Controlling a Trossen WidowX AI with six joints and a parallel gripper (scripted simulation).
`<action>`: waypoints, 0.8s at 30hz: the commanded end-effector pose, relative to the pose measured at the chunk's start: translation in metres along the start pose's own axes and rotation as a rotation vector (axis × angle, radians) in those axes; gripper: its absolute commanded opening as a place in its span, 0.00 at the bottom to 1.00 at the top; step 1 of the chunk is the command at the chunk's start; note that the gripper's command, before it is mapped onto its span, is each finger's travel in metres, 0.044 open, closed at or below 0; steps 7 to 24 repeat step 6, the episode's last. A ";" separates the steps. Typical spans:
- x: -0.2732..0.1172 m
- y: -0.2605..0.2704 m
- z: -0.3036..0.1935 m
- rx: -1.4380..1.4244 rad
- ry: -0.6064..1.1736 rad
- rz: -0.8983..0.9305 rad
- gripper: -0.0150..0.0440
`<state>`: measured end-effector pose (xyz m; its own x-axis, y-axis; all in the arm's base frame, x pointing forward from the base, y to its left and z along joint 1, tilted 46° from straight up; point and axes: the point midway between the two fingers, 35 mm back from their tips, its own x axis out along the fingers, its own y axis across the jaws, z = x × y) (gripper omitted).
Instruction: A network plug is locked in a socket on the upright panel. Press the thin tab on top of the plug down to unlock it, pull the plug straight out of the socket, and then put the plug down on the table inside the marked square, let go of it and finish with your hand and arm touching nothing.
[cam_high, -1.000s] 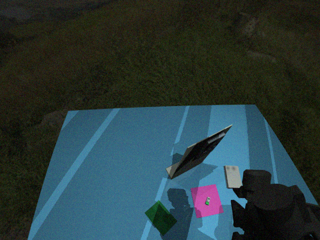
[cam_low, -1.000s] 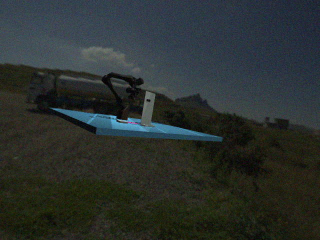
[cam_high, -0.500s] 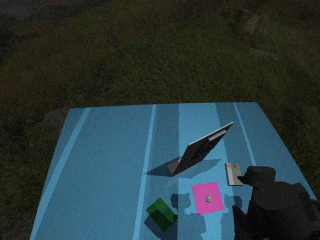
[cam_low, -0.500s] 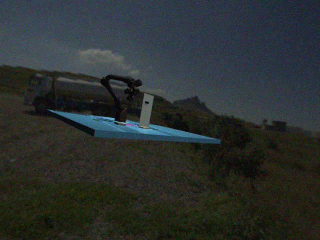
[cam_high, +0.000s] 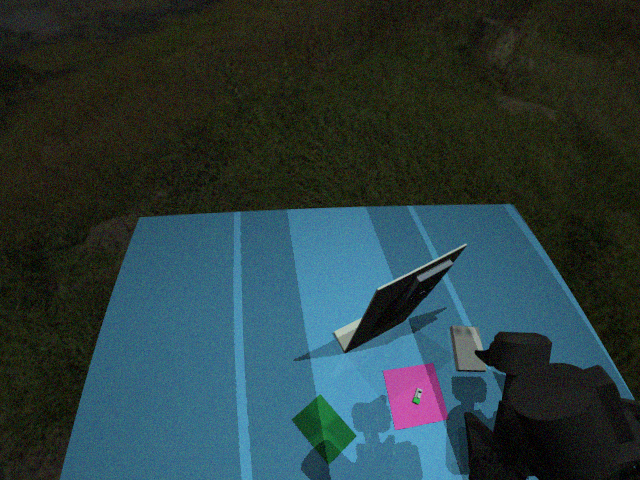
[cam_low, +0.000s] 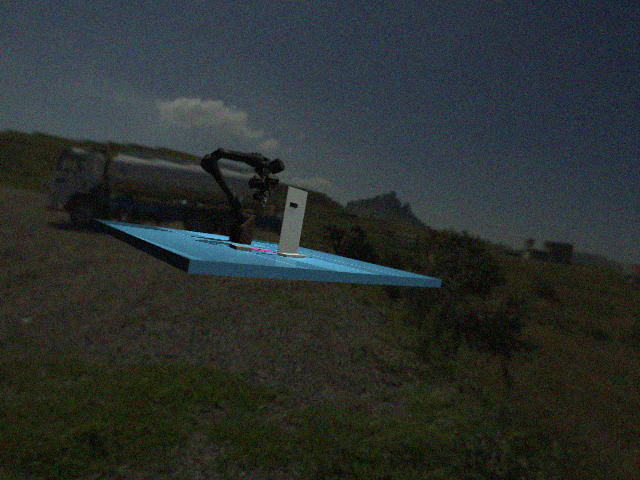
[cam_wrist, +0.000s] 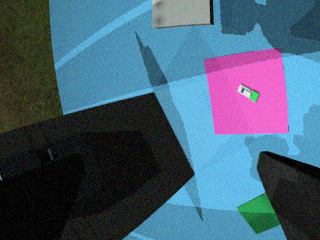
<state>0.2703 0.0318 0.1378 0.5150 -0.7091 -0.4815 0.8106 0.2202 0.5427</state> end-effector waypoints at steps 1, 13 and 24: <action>0.000 0.000 0.000 0.002 -0.004 0.002 1.00; 0.000 0.000 0.000 0.002 -0.004 0.002 1.00; 0.000 0.000 0.000 0.002 -0.004 0.002 1.00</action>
